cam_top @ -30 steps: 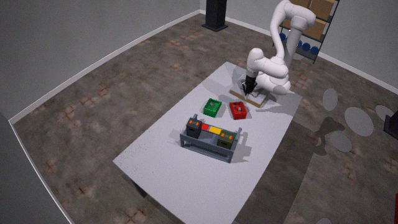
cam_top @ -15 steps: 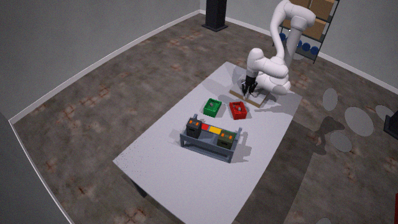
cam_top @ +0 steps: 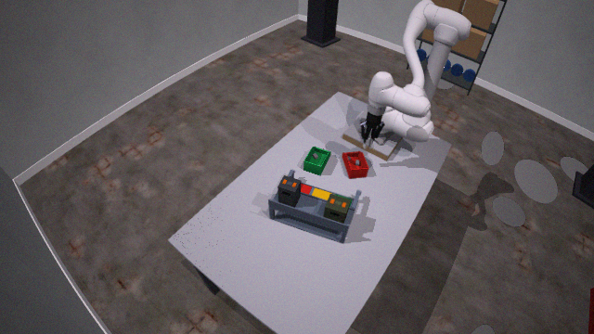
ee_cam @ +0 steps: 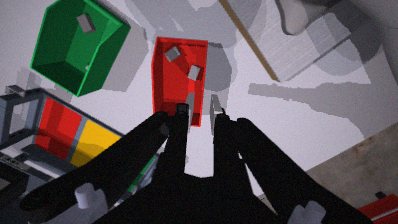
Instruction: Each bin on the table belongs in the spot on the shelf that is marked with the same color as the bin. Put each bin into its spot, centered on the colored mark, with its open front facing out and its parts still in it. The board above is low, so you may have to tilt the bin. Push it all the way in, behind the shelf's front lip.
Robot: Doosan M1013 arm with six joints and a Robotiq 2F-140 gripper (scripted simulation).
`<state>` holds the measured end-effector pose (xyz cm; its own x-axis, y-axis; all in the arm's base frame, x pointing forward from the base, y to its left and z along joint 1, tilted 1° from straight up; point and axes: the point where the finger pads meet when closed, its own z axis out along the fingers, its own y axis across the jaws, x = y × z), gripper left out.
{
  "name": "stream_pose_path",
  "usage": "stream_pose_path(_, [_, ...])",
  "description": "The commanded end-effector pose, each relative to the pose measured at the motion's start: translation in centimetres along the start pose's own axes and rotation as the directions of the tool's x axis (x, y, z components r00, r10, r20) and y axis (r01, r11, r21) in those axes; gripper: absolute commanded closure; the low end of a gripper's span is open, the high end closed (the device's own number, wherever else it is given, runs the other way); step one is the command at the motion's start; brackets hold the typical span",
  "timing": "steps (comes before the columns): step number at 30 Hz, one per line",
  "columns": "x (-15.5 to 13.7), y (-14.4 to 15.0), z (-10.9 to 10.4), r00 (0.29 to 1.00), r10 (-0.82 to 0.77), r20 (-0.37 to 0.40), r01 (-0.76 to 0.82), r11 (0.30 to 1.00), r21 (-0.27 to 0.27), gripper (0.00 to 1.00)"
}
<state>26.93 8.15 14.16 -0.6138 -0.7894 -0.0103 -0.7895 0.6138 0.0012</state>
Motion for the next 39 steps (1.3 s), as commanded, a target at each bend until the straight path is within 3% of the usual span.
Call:
stream_pose_path(1, [0.0, 0.0, 0.0, 1.0, 0.0, 0.0, 0.0, 1.0, 0.0, 0.76])
stream_pose_path(21, [0.0, 0.0, 0.3, 1.0, 0.0, 0.0, 0.0, 1.0, 0.0, 0.76])
stream_pose_path(39, [0.0, 0.0, 2.7, 1.0, 0.0, 0.0, 0.0, 1.0, 0.0, 0.76])
